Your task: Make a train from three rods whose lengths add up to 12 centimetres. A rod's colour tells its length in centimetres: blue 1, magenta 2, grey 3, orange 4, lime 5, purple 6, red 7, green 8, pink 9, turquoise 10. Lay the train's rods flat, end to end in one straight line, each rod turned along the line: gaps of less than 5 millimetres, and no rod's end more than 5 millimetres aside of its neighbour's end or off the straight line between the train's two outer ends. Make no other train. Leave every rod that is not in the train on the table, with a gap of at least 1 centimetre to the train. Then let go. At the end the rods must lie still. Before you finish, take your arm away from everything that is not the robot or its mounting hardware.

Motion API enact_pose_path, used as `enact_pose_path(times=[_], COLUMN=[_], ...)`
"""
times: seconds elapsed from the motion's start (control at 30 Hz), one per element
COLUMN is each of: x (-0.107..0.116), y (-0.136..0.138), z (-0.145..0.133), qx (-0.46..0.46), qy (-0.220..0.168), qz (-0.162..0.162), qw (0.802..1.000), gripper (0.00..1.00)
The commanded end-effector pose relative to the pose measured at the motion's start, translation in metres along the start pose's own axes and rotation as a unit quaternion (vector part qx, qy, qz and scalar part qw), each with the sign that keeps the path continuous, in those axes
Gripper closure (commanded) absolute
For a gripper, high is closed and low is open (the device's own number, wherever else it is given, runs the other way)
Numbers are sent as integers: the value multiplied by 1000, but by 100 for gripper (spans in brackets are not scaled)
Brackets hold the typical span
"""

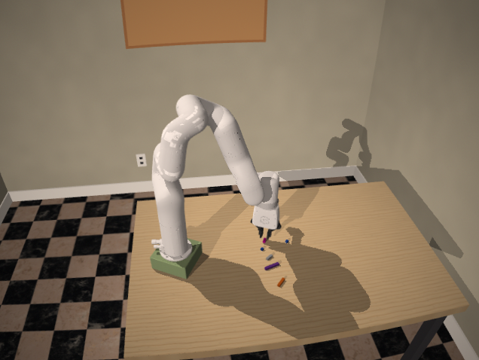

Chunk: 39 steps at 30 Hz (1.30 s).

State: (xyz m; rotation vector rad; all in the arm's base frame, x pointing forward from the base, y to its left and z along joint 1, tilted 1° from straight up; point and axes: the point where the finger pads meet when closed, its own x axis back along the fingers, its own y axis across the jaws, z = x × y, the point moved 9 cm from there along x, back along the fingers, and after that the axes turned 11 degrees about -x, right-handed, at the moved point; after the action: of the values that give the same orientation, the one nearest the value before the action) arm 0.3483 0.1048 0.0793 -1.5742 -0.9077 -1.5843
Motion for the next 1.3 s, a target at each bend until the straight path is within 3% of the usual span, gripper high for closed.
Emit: enact_pose_path(times=[0.0,0.33,0.57,0.6,1.27], x=[19,58,66,66,66], y=[1,1,0,0,0], z=[1,1,1,1,1], qx=[0,0,0,0,0], qy=[1,1,1,1,1], qz=[-1,-1,-1,-1,-1], qw=[1000,1000,1000,1000,1000], gripper=[76,76,76,0,0])
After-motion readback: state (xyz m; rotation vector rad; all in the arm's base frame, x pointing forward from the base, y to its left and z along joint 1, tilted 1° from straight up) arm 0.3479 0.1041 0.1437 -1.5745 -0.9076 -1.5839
